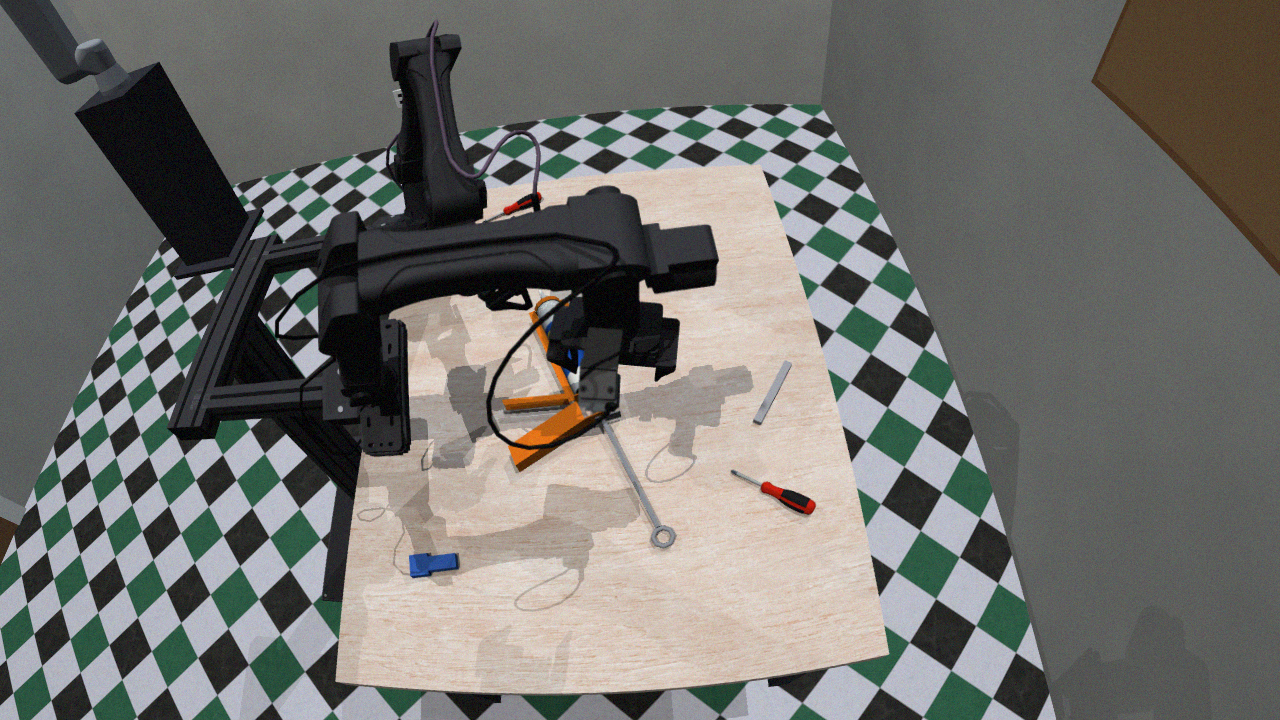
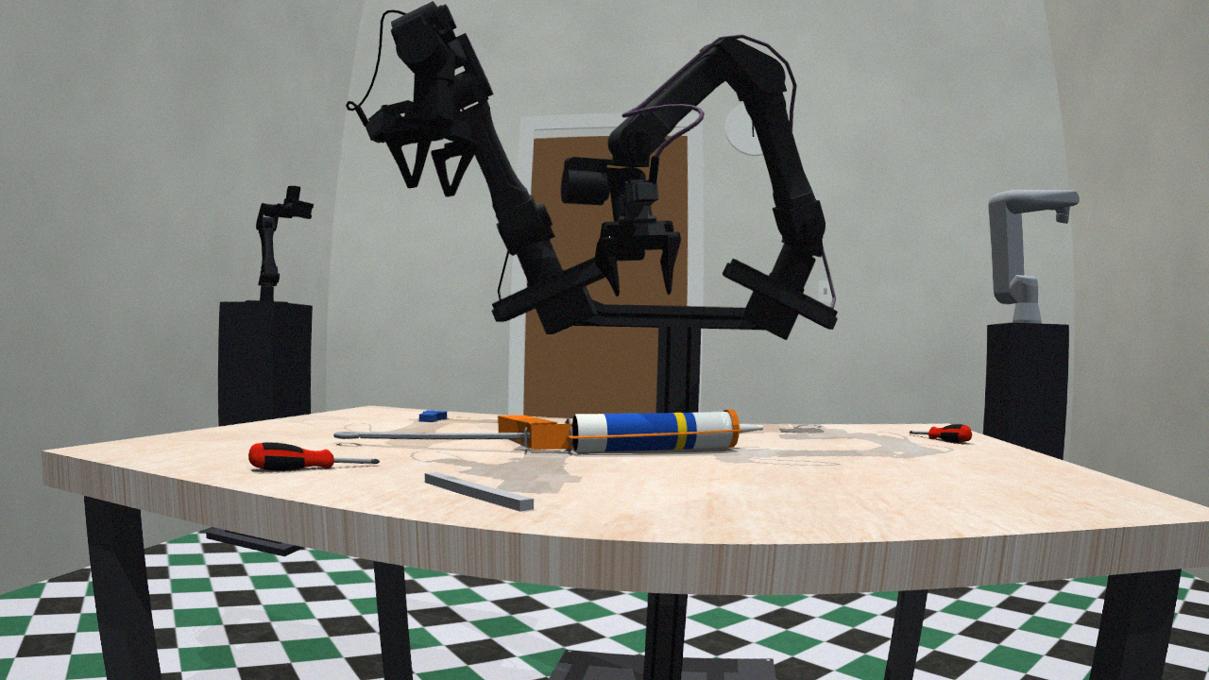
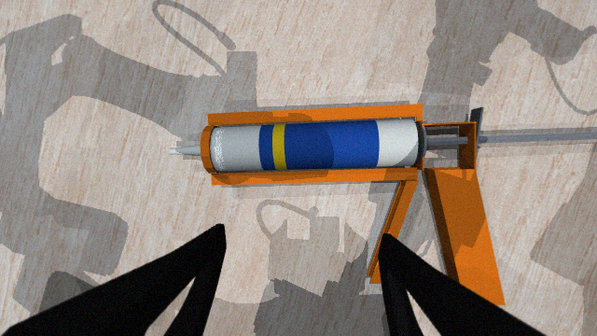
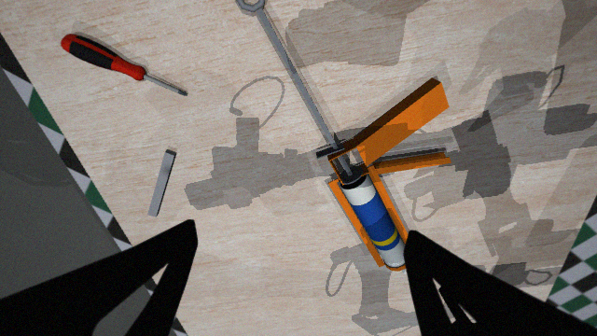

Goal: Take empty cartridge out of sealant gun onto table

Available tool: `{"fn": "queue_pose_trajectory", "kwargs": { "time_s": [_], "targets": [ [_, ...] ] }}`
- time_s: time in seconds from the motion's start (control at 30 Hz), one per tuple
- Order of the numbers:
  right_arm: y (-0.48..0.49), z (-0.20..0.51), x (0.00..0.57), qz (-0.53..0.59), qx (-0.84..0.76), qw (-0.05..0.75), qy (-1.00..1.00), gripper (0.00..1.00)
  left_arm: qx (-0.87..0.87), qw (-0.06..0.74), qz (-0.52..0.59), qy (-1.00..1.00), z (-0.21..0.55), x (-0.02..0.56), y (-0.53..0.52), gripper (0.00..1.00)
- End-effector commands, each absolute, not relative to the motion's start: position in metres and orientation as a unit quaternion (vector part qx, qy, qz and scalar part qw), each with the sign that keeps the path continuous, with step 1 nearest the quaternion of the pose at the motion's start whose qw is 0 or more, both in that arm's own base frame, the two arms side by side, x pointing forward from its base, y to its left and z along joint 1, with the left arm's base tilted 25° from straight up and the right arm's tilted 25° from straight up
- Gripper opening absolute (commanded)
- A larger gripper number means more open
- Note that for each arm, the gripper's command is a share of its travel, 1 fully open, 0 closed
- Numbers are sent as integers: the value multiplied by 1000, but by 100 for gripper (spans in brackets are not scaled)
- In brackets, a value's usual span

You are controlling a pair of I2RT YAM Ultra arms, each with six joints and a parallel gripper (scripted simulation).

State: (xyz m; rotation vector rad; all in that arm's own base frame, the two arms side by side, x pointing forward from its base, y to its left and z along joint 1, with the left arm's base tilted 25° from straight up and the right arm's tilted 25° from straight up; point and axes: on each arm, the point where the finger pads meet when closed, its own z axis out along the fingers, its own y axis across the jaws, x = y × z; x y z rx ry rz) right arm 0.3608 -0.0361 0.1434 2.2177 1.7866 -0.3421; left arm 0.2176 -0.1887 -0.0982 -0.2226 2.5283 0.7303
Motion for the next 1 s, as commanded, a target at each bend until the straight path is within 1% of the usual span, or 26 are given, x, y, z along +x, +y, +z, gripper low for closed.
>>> {"fn": "queue_pose_trajectory", "kwargs": {
  "time_s": [0.0, 0.2, 0.27, 0.4, 0.53, 0.73, 0.83, 0.97],
  "targets": [
    [-33, 150, 364, -108, 766, 147, 616, 100, 53, 225, 236, 944, -117, 235, -191, 75],
    [-30, 153, 366, -102, 756, 156, 627, 100, 150, 163, 245, 944, -136, 241, -174, 75],
    [-30, 153, 366, -102, 756, 156, 627, 100, 150, 163, 245, 944, -136, 241, -174, 75],
    [-22, 155, 365, -98, 731, 165, 655, 100, 240, 98, 254, 932, -156, 240, -156, 75],
    [-7, 154, 361, -96, 692, 174, 694, 100, 307, 56, 248, 917, -167, 245, -148, 75],
    [27, 151, 349, -92, 591, 193, 778, 100, 404, -23, 242, 882, -183, 244, -127, 75],
    [34, 150, 346, -91, 567, 197, 794, 100, 419, -31, 238, 876, -186, 247, -126, 75],
    [70, 142, 321, -89, 440, 217, 867, 100, 467, -64, 223, 854, -197, 254, -119, 75]
  ]
}}
